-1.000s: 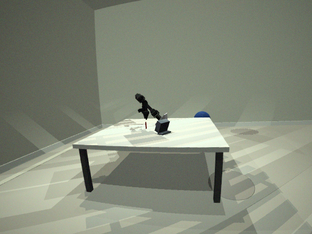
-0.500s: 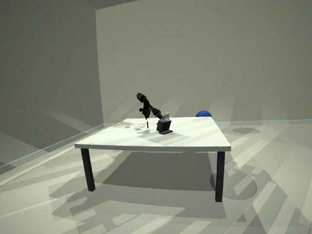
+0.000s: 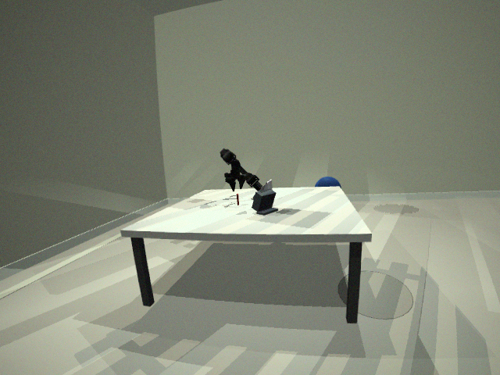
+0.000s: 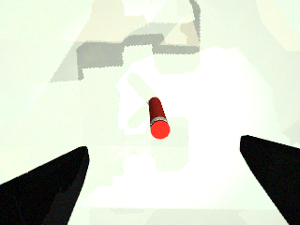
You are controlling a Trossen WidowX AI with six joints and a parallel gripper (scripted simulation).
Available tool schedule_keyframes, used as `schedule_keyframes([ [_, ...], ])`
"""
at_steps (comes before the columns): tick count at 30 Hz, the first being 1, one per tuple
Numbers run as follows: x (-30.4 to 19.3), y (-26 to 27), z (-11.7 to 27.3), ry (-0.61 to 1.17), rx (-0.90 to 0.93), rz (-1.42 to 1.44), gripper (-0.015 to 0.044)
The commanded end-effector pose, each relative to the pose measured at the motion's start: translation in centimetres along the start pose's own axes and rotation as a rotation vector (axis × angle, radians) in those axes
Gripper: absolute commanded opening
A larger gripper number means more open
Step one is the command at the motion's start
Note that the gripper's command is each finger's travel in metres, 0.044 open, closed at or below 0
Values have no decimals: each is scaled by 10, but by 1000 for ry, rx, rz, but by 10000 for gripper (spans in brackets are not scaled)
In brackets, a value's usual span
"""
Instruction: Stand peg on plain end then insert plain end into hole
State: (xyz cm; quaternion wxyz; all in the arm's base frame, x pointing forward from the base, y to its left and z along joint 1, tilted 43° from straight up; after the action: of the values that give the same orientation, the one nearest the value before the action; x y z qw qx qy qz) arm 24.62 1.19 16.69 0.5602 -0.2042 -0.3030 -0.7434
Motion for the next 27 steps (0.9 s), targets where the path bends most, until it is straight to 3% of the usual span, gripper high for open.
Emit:
schedule_keyframes([
  [1,0,0,-1,-3,3,-97,440],
  [27,0,0,-5,-2,4,-739,440],
])
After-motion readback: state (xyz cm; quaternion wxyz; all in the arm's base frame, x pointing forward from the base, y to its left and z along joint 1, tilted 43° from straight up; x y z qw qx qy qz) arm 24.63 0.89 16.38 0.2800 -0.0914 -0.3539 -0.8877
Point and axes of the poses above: the point midway between the two fingers, 35 mm back from their tips, its own z axis back along the fingers, its own y axis across the jaws, x = y × z, the point moved 5 cm from there along z, back along the fingers, and after that the axes turned 2 degrees about -z, right-handed, at the moved point
